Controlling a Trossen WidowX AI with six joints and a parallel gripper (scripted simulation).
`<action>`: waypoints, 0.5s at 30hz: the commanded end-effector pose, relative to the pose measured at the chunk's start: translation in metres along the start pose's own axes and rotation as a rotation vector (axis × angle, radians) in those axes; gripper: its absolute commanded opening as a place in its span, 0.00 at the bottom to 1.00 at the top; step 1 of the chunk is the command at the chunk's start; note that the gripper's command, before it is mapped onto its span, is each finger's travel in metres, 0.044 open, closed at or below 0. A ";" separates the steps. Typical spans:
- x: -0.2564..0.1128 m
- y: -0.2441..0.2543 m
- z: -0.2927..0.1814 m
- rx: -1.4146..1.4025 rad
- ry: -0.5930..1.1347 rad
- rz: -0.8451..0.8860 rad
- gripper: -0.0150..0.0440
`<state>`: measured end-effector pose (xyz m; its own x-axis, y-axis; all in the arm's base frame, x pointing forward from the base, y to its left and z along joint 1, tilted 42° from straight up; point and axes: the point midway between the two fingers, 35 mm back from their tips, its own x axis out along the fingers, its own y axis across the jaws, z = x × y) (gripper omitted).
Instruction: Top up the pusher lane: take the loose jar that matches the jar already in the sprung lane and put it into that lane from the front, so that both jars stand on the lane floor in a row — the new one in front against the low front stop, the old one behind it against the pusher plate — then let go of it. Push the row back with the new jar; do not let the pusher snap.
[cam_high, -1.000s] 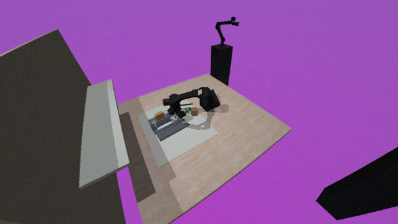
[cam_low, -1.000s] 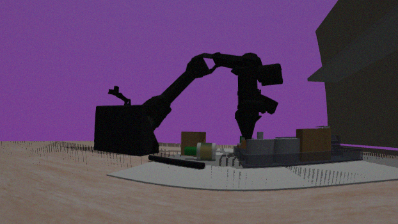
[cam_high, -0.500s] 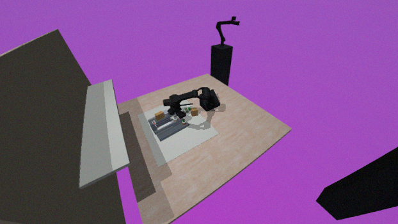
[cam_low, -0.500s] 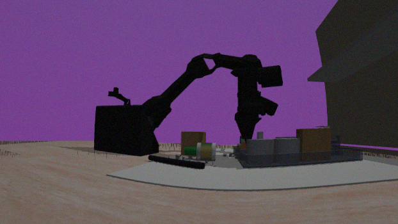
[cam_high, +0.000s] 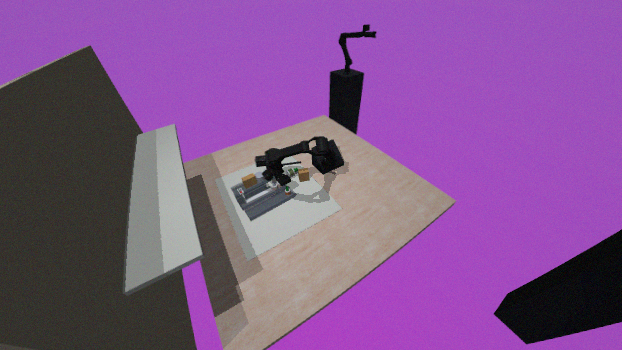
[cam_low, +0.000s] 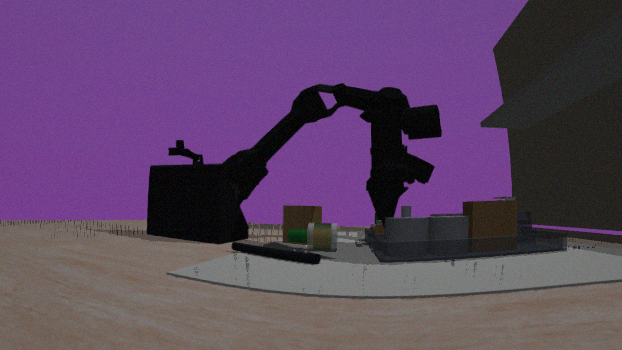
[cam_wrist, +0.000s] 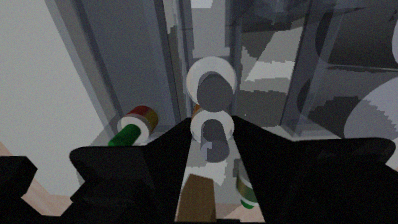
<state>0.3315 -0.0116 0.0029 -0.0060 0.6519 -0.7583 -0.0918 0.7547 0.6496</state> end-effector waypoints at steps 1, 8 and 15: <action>0.001 0.001 0.003 -0.001 -0.014 0.008 0.25; 0.002 0.001 0.002 -0.001 -0.014 0.008 0.25; 0.002 0.001 0.000 -0.001 -0.014 0.008 0.25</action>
<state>0.3300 -0.0106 0.0014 -0.0042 0.6527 -0.7576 -0.0913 0.7542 0.6503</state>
